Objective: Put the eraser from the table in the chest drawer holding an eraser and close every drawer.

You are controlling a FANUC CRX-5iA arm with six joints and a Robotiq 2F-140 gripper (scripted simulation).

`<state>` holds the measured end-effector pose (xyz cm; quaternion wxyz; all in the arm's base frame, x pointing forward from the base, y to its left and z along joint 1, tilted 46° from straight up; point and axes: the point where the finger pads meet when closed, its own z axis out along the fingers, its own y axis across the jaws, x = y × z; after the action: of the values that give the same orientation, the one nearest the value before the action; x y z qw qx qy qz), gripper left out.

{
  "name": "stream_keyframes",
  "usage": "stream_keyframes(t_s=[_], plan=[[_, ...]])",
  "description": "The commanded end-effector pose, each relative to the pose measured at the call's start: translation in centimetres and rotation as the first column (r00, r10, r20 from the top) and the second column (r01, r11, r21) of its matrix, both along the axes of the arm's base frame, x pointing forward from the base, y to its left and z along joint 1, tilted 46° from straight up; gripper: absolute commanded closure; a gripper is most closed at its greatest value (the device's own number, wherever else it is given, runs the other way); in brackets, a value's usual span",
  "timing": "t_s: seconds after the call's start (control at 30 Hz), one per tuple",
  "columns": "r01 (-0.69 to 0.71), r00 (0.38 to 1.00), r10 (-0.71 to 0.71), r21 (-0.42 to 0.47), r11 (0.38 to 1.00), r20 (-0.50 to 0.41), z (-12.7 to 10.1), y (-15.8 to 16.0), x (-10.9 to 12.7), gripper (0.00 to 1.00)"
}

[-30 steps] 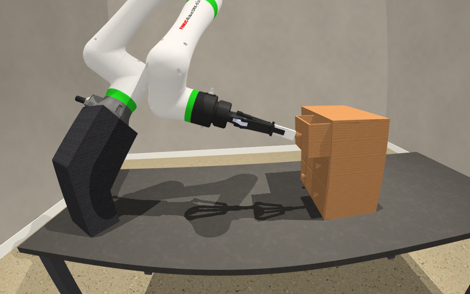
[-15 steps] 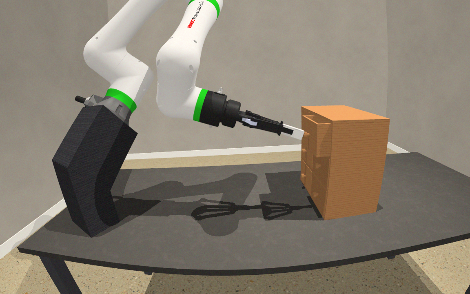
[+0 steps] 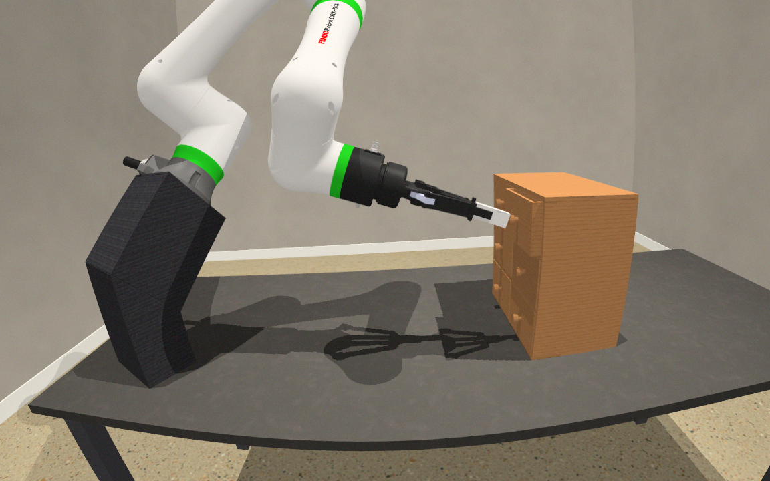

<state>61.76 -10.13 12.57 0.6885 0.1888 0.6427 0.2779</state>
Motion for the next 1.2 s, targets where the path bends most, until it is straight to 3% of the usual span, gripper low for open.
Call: stream_keyframes(t_s=[0.0, 1.17], plan=[[0.000, 1.000, 0.000, 0.000, 1.000, 0.000, 0.2, -0.1, 0.5, 1.00], [0.000, 1.000, 0.000, 0.000, 1.000, 0.000, 0.7, -0.2, 1.7, 1.00]])
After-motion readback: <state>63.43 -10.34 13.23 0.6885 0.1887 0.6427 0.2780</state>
